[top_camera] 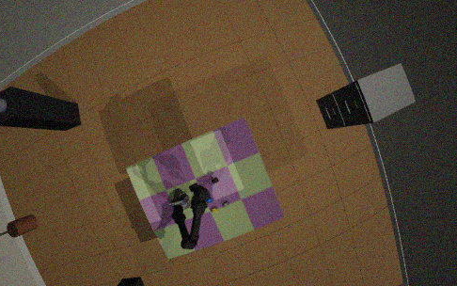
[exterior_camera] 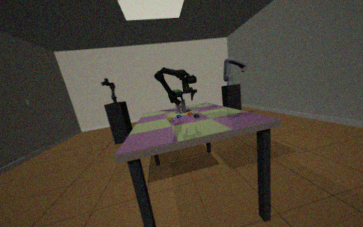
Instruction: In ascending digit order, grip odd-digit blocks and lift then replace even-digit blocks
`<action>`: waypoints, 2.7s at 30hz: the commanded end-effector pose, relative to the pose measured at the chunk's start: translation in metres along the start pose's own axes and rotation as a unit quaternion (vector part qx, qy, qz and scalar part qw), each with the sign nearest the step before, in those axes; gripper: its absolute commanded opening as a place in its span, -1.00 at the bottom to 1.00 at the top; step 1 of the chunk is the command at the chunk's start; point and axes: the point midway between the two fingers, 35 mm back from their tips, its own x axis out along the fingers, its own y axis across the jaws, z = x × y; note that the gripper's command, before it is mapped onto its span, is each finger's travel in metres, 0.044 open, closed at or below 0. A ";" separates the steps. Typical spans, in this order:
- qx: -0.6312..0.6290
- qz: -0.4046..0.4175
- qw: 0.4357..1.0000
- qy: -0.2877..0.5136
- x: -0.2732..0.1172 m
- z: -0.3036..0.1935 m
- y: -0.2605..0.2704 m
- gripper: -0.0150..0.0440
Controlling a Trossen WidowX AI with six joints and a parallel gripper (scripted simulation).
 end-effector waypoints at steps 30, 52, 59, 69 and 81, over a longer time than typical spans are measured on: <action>0.018 0.006 1.000 -0.005 -0.003 0.114 0.016 0.86; 0.013 0.004 1.000 -0.003 -0.002 0.135 0.016 0.86; 0.011 0.010 1.000 -0.005 -0.004 0.148 -0.060 0.86; 0.013 -0.001 1.000 -0.003 -0.001 0.131 -0.196 0.86; 0.013 -0.002 1.000 -0.003 -0.001 0.131 -0.197 0.86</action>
